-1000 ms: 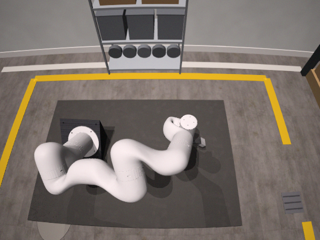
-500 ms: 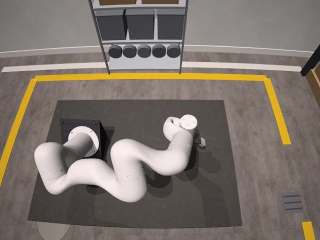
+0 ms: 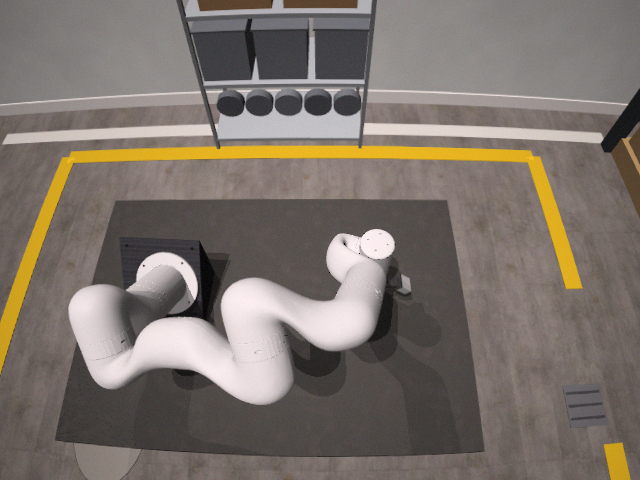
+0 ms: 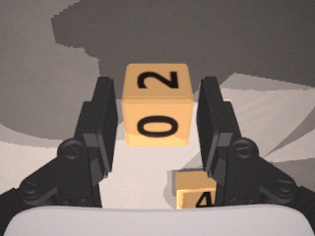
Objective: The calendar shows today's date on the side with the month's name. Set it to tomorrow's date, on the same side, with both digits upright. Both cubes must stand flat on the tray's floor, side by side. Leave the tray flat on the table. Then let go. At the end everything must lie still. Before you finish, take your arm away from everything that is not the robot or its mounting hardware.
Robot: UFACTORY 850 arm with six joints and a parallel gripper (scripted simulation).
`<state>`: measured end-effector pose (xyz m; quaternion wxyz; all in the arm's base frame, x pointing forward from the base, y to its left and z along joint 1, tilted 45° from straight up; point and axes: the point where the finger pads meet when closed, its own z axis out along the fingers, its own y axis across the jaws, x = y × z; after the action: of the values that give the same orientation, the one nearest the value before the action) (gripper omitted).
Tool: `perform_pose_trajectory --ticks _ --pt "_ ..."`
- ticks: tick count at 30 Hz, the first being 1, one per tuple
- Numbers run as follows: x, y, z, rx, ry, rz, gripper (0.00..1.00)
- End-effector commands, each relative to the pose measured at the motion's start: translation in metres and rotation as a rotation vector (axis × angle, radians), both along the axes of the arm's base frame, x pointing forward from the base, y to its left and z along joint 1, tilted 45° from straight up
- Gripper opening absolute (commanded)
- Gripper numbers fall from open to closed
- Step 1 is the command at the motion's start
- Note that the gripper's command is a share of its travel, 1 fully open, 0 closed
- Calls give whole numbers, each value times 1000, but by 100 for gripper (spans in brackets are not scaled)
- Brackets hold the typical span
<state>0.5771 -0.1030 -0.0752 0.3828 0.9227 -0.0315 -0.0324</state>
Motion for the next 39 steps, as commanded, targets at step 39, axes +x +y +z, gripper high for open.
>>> perform_pose_trajectory --ticks 39 --pt "8 64 64 0 -2 1 49"
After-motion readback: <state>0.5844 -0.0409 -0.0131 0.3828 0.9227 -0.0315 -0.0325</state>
